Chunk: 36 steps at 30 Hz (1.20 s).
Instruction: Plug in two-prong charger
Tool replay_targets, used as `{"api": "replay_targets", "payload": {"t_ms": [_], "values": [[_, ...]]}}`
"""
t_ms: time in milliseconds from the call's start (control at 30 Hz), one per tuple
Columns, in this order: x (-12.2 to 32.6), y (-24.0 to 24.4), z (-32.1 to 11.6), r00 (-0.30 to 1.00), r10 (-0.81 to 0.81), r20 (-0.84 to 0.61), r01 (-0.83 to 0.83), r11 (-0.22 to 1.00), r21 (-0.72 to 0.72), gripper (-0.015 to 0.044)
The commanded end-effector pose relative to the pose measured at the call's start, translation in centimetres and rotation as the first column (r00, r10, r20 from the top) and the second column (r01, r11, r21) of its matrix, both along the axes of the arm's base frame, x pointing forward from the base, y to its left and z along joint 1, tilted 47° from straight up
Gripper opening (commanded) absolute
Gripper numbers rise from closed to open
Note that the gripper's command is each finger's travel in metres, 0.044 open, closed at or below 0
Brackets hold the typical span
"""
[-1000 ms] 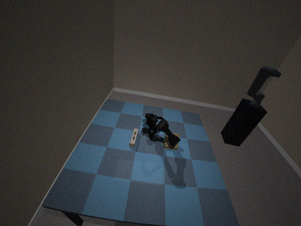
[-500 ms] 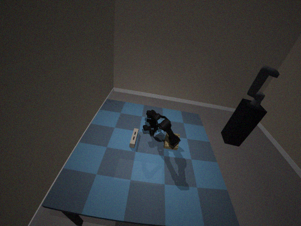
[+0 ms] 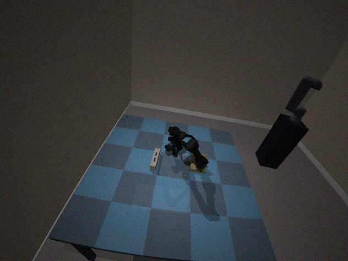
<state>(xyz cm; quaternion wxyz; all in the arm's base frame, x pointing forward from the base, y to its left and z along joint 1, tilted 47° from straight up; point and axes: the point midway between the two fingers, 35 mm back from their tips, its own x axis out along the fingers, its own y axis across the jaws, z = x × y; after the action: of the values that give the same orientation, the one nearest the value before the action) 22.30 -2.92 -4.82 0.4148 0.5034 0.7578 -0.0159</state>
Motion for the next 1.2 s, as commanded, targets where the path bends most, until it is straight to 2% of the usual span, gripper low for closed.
{"api": "replay_targets", "payload": {"t_ms": [0, 567, 1167], "values": [[0.3, 0.5, 0.1, 0.997, 0.050, 0.062, -0.050, 0.999, 0.005, 0.0000], [1.3, 2.8, 0.2, 0.906, 0.281, 0.317, -0.294, 0.956, -0.010, 0.0000], [2.0, 5.4, 0.5, 0.683, 0.477, 0.554, -0.525, 0.847, -0.082, 0.0000]]}}
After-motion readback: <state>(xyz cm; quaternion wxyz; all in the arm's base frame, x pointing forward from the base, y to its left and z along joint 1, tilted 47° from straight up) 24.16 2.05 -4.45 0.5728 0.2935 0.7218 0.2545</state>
